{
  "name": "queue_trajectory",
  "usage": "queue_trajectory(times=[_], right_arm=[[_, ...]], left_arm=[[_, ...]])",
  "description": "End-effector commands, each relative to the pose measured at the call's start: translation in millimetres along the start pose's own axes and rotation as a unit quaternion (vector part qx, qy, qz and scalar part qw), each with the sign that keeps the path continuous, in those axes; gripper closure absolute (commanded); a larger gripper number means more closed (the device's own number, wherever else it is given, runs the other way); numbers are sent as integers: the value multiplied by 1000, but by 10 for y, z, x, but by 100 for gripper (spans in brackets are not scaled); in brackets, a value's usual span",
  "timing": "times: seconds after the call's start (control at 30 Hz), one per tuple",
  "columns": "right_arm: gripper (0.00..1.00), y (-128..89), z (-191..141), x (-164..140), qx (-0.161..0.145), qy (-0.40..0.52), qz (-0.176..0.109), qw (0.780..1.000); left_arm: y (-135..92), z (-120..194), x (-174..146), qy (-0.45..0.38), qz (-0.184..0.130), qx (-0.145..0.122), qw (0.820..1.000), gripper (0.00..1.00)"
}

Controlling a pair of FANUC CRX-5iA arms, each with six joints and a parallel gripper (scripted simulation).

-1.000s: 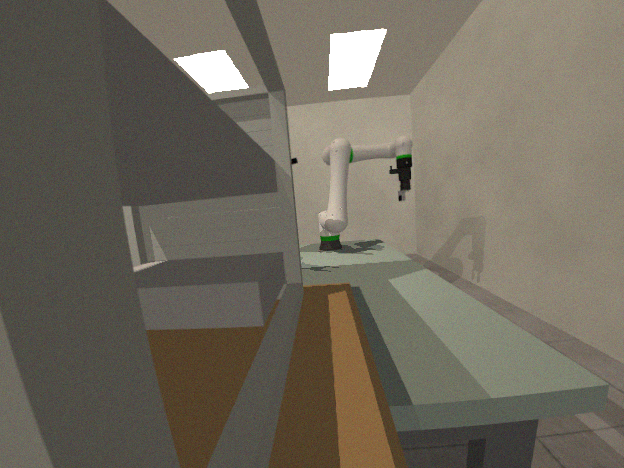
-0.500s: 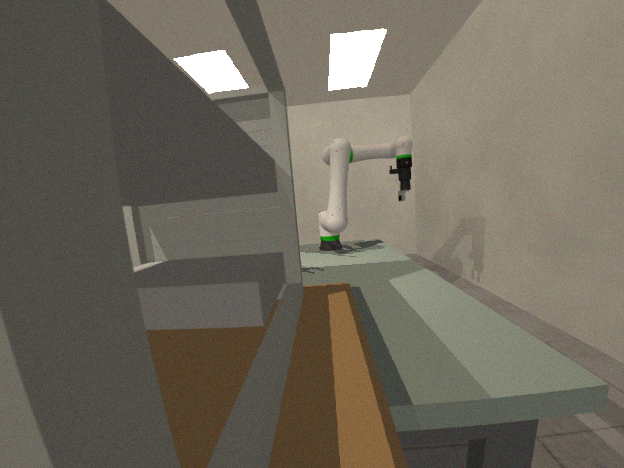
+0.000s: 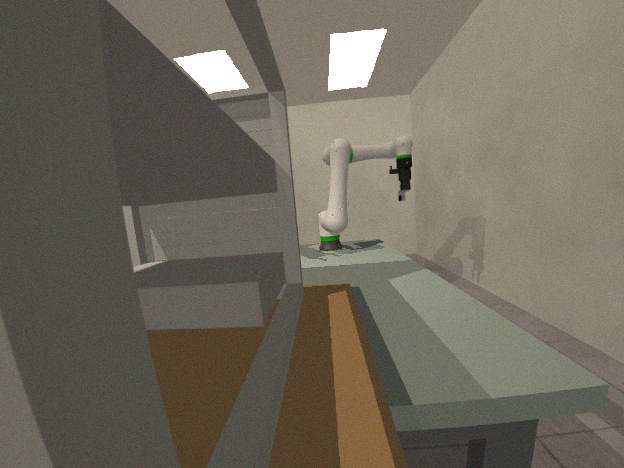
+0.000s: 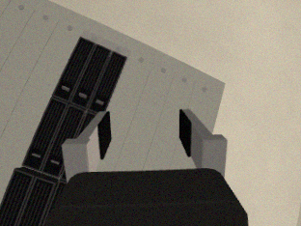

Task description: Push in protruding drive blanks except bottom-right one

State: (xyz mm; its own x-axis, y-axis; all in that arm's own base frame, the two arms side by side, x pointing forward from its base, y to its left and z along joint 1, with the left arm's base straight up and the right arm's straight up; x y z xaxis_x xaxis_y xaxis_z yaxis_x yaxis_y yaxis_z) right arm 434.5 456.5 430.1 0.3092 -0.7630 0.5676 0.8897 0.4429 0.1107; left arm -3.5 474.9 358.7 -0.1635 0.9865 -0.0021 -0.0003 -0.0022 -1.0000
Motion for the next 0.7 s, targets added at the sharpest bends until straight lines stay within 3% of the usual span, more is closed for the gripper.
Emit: queue_trajectory(times=[0.0, 0.27, 0.33, 0.67], right_arm=[[0, -131, -161, 116, -21, 40, -30, 999], [0, -389, -482, 314, -63, 102, -82, 989], [0, -389, -482, 314, -63, 102, -82, 989], [0, -678, -804, 498, -101, 155, -134, 974]], left_arm=[[-10, -2, 1, 0, -1, 0, 1000, 0], [-10, -2, 1, 0, -1, 0, 1000, 0], [-10, -2, 1, 0, -1, 0, 1000, 0], [-10, -2, 1, 0, -1, 0, 1000, 0]])
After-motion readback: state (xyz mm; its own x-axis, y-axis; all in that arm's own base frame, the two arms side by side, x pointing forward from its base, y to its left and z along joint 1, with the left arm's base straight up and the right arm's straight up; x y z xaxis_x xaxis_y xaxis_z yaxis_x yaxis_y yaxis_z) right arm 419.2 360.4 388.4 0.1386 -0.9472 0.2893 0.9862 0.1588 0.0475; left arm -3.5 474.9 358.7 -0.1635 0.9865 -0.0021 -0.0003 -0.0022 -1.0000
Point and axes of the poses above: on each arm, the point where the finger pads meet when closed, its own y axis out along the fingers, its own z axis across the jaws, x = y × z, the point moved 7 cm from there along -y, back along the fingers, and after that the axes turned 9 degrees about -y, right-handed, at the moved point
